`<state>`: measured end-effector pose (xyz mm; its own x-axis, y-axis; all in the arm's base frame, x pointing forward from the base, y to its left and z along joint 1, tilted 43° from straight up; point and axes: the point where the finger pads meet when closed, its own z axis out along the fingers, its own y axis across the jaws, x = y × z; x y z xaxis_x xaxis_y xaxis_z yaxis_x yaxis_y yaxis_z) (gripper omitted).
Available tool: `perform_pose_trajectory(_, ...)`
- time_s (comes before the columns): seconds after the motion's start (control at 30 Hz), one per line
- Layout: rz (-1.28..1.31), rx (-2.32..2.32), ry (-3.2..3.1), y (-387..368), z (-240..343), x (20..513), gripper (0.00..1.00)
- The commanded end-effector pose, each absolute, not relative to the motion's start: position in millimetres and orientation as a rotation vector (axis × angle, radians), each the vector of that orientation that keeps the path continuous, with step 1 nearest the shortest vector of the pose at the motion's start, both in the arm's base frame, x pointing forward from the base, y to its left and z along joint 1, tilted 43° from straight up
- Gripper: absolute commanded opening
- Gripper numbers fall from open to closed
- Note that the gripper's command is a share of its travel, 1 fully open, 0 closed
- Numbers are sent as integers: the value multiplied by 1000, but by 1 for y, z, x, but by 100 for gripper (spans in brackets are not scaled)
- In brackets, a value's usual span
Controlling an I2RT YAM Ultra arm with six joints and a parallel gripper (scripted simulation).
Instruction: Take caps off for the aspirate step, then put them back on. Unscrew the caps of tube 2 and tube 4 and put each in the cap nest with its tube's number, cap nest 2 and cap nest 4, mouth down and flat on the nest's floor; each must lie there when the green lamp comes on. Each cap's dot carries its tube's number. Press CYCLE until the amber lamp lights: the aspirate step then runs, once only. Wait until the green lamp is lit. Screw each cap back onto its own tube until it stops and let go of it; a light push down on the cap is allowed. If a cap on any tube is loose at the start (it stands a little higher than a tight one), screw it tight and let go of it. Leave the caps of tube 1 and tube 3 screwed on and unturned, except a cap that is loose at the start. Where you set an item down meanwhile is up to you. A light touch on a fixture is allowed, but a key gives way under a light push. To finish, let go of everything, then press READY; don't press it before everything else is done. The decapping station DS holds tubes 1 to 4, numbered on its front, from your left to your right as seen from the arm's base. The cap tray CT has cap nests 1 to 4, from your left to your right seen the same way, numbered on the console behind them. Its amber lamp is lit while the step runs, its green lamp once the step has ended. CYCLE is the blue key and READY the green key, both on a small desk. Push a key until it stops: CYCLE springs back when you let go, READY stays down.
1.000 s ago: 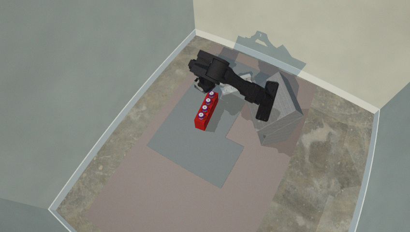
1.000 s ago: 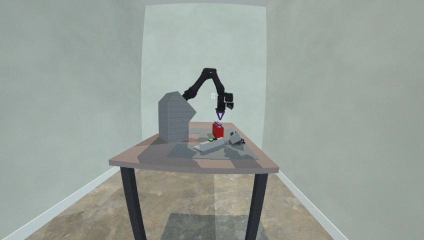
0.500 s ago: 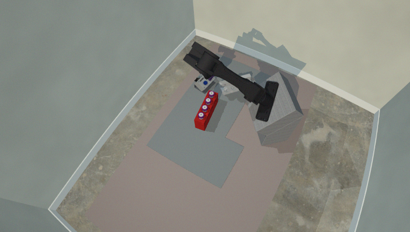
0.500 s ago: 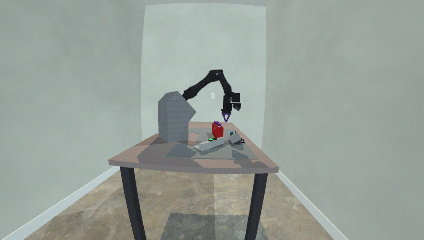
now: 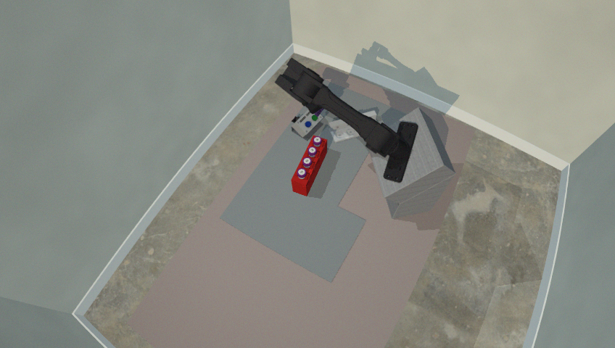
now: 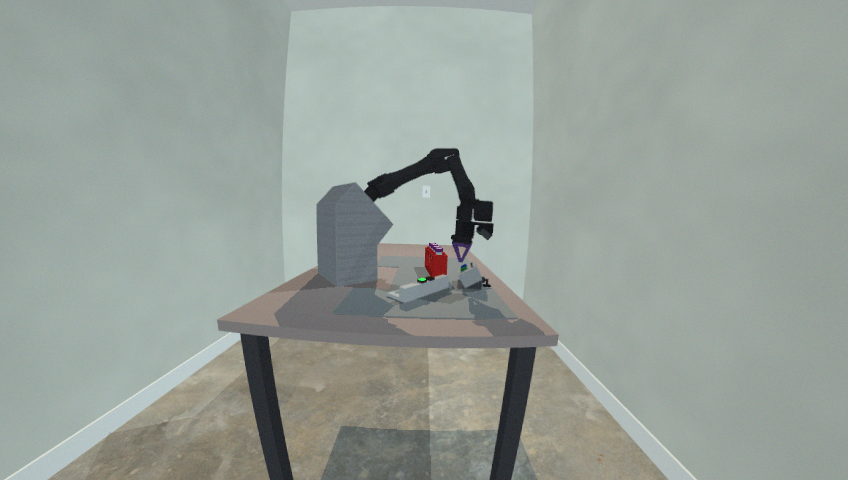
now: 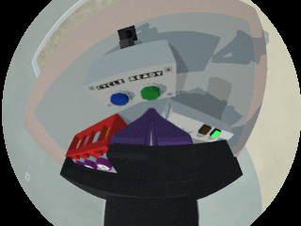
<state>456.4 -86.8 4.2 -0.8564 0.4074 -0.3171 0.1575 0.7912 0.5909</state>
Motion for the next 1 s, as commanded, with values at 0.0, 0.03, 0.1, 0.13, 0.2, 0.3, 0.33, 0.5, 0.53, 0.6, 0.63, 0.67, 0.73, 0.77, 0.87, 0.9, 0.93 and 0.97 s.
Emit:
perform_pose_trajectory(0.0, 763, 416, 2508, -99, 19, 462, 0)
perform_pose_trajectory(0.03, 763, 416, 2508, -99, 19, 462, 0)
perform_pose_trajectory(0.1, 763, 416, 2508, -99, 19, 462, 0)
perform_pose_trajectory(0.13, 763, 416, 2508, -99, 19, 462, 0)
perform_pose_trajectory(0.2, 763, 416, 2508, -99, 19, 462, 0)
perform_pose_trajectory(0.3, 763, 416, 2508, -99, 19, 462, 0)
perform_pose_trajectory(0.33, 763, 416, 2508, -99, 19, 462, 0)
perform_pose_trajectory(0.5, 763, 416, 2508, -99, 19, 462, 0)
perform_pose_trajectory(0.53, 763, 416, 2508, -99, 19, 462, 0)
perform_pose_trajectory(0.6, 763, 416, 2508, -100, 19, 462, 0)
perform_pose_trajectory(0.63, 763, 416, 2508, -100, 19, 462, 0)
perform_pose_trajectory(0.67, 763, 416, 2508, -100, 19, 462, 0)
perform_pose_trajectory(0.73, 763, 416, 2508, -102, 20, 462, 0)
perform_pose_trajectory(0.77, 763, 416, 2508, -102, 20, 462, 0)
perform_pose_trajectory(0.87, 763, 416, 2508, -102, 20, 462, 0)
perform_pose_trajectory(0.9, 763, 416, 2508, -102, 20, 462, 0)
perform_pose_trajectory(0.93, 763, 416, 2508, -102, 20, 462, 0)
perform_pose_trajectory(0.97, 763, 416, 2508, -102, 20, 462, 0)
